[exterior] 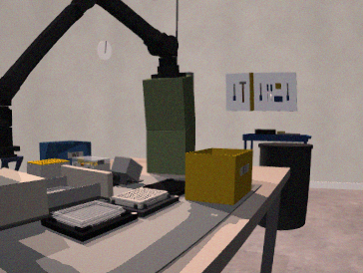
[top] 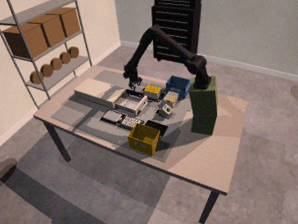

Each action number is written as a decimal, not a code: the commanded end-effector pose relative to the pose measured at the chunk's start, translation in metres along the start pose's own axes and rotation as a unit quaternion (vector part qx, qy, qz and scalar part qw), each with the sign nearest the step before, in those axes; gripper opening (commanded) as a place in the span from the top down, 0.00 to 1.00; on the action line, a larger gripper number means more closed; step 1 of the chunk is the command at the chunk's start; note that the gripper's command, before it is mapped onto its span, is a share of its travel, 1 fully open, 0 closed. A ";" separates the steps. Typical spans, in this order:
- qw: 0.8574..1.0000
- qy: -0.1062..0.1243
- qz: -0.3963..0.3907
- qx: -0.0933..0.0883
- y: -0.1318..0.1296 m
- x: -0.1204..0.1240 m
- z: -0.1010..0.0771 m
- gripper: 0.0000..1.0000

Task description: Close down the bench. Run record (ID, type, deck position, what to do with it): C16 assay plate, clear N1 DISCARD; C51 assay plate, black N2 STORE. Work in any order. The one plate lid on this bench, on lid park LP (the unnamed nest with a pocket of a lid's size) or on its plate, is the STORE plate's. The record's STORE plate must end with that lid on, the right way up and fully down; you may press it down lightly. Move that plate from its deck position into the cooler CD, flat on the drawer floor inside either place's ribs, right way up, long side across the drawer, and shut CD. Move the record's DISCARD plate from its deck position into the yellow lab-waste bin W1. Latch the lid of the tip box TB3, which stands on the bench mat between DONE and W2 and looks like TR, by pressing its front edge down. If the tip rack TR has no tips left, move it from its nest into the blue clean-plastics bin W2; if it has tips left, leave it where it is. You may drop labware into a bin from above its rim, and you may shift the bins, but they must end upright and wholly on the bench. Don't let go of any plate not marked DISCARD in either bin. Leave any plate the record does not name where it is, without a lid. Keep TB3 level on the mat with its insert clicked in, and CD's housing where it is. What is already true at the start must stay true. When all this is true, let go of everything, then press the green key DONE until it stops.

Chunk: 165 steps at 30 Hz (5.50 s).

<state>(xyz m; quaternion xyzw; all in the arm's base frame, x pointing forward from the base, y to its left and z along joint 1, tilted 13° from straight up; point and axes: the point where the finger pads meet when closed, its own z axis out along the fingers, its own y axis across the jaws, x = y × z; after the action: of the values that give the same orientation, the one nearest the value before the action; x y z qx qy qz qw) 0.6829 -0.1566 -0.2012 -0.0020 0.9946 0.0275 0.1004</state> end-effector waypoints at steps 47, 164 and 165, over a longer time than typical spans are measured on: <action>0.999 -0.032 -0.004 0.009 -0.004 -0.029 -0.024 1.00; 0.999 -0.032 -0.007 0.008 0.003 -0.037 -0.013 1.00; 0.999 -0.032 -0.007 0.008 0.003 -0.037 -0.013 1.00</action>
<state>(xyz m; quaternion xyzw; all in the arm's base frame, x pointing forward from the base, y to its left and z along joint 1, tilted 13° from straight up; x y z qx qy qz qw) 0.6902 -0.1577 -0.2030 -0.0029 0.9937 0.0252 0.1092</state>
